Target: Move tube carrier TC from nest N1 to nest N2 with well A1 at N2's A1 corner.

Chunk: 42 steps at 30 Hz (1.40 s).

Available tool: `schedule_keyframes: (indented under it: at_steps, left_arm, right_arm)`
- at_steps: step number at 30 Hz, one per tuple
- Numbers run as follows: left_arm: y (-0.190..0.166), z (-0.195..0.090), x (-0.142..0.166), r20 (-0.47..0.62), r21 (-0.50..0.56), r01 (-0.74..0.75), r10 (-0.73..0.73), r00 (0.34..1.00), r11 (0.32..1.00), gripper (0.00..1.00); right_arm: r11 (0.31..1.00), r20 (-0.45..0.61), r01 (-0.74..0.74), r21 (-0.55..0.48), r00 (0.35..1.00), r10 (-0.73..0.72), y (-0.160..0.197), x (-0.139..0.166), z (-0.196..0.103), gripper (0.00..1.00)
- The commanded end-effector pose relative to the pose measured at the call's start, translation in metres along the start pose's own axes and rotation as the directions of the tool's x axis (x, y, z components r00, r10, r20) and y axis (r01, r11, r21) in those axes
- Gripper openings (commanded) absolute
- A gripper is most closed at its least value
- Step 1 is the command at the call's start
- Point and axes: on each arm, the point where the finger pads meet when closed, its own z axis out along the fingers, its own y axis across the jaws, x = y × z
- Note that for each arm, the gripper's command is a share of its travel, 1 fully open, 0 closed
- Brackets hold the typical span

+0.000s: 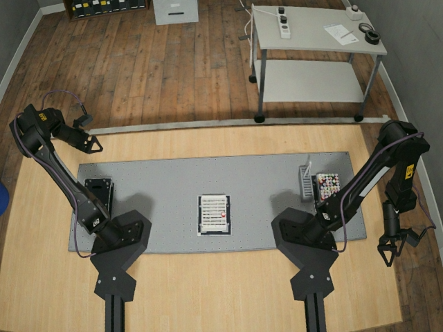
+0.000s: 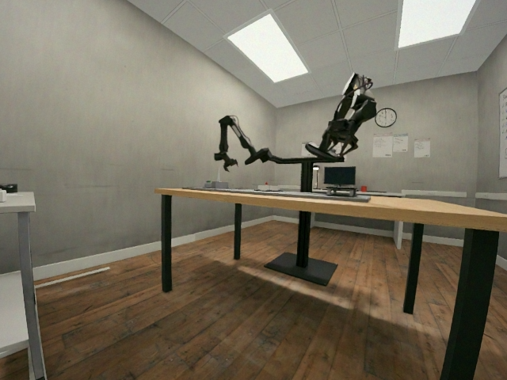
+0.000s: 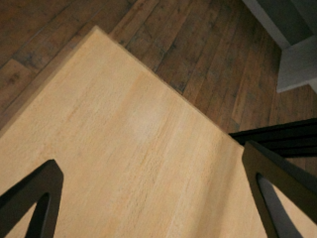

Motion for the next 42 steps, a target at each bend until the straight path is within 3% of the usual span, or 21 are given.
schedule_keyframes:
  at_steps: [1, 5, 11, 13, 18, 27, 28, 30, 31, 37, 42]
  left_arm:
    - [0.011, -0.006, -0.006, 0.041, -0.061, 0.025, -0.022, 0.999, 0.998, 1.00]
    - [0.024, -0.010, 0.000, 0.095, -0.167, 0.108, -0.093, 0.991, 0.980, 1.00]
    - [0.019, -0.014, 0.034, 0.162, -0.278, 0.265, -0.227, 0.960, 0.923, 1.00]
    - [0.019, -0.014, 0.034, 0.162, -0.278, 0.265, -0.227, 0.960, 0.923, 1.00]
    - [0.014, -0.018, 0.064, 0.247, -0.368, 0.407, -0.335, 0.909, 0.836, 1.00]
    - [0.004, -0.022, 0.110, 0.384, -0.463, 0.595, -0.457, 0.803, 0.657, 1.00]
    - [0.003, -0.023, 0.114, 0.398, -0.469, 0.612, -0.466, 0.790, 0.636, 1.00]
    - [0.003, -0.023, 0.114, 0.398, -0.469, 0.612, -0.466, 0.790, 0.636, 1.00]
    - [0.003, -0.024, 0.116, 0.420, -0.477, 0.629, -0.469, 0.777, 0.614, 1.00]
    - [-0.007, -0.021, 0.154, 0.513, -0.503, 0.738, -0.532, 0.673, 0.449, 1.00]
    - [-0.012, -0.025, 0.173, 0.599, -0.507, 0.800, -0.538, 0.594, 0.319, 1.00]
  right_arm:
    - [1.000, -0.029, 0.023, -0.008, 0.999, -0.023, 0.002, 0.010, -0.003, 1.00]
    - [0.979, -0.027, 0.133, -0.157, 0.990, -0.139, 0.043, 0.028, -0.023, 1.00]
    - [0.851, 0.030, 0.339, -0.400, 0.933, -0.358, 0.104, 0.079, -0.080, 1.00]
    - [0.851, 0.030, 0.339, -0.400, 0.933, -0.358, 0.104, 0.079, -0.080, 1.00]
    - [0.658, 0.132, 0.488, -0.573, 0.848, -0.514, 0.138, 0.130, -0.140, 1.00]
    - [0.298, 0.334, 0.613, -0.731, 0.703, -0.628, 0.156, 0.207, -0.241, 1.00]
    - [0.259, 0.356, 0.619, -0.741, 0.689, -0.631, 0.155, 0.215, -0.252, 1.00]
    - [0.259, 0.356, 0.619, -0.741, 0.689, -0.631, 0.155, 0.215, -0.252, 1.00]
    - [0.215, 0.381, 0.625, -0.750, 0.675, -0.632, 0.155, 0.223, -0.263, 1.00]
    - [-0.099, 0.553, 0.636, -0.766, 0.571, -0.607, 0.135, 0.281, -0.348, 1.00]
    - [-0.369, 0.700, 0.609, -0.702, 0.495, -0.515, 0.102, 0.325, -0.416, 1.00]
